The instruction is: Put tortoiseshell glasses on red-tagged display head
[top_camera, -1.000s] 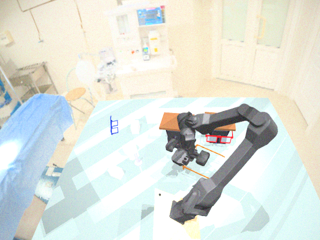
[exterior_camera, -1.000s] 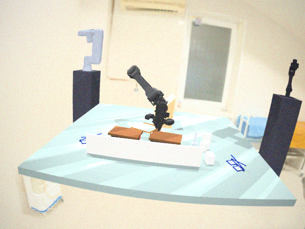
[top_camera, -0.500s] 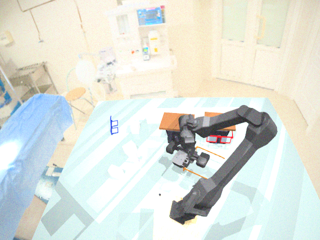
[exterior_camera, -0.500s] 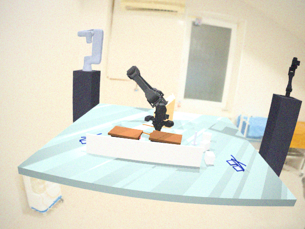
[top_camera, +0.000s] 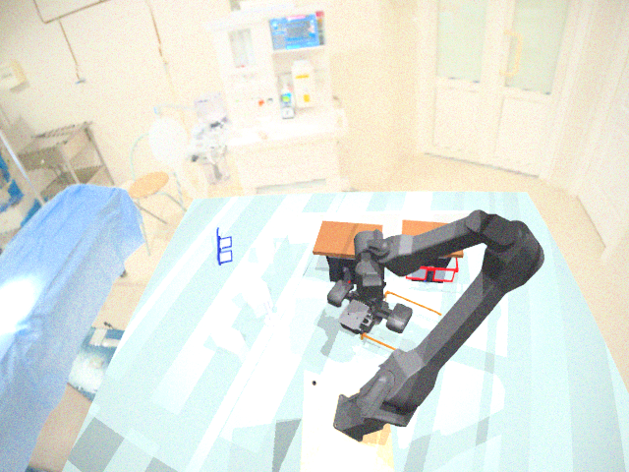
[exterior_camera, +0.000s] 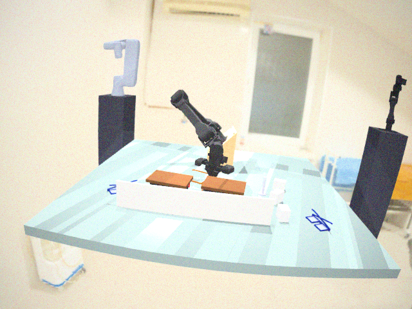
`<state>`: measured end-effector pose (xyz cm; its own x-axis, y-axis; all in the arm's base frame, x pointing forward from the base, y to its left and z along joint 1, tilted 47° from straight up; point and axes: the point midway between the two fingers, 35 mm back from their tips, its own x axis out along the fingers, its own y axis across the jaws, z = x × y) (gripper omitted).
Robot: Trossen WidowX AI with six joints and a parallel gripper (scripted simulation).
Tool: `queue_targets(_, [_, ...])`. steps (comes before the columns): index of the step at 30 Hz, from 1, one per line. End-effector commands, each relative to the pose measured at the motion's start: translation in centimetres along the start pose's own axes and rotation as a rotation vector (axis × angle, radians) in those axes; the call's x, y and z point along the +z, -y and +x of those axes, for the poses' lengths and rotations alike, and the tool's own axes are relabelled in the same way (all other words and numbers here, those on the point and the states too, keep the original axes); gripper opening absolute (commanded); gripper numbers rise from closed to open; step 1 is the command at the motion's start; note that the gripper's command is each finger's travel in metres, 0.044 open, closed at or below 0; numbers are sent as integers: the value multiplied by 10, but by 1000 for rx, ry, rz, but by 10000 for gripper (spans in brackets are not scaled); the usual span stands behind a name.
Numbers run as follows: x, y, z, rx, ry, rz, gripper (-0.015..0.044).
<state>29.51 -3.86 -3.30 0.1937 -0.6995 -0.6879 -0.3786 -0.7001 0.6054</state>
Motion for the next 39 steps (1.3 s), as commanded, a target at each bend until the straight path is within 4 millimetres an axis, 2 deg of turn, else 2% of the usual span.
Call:
queue_targets(1, [1,-2,3,7,-3,-7,0])
queue_targets(2, [1,-2,4,7,-3,-7,0])
queue_targets(6, [0,0,2,1,0,-1,105])
queue_targets(39, [1,-12,-7,7,-2,-7,107])
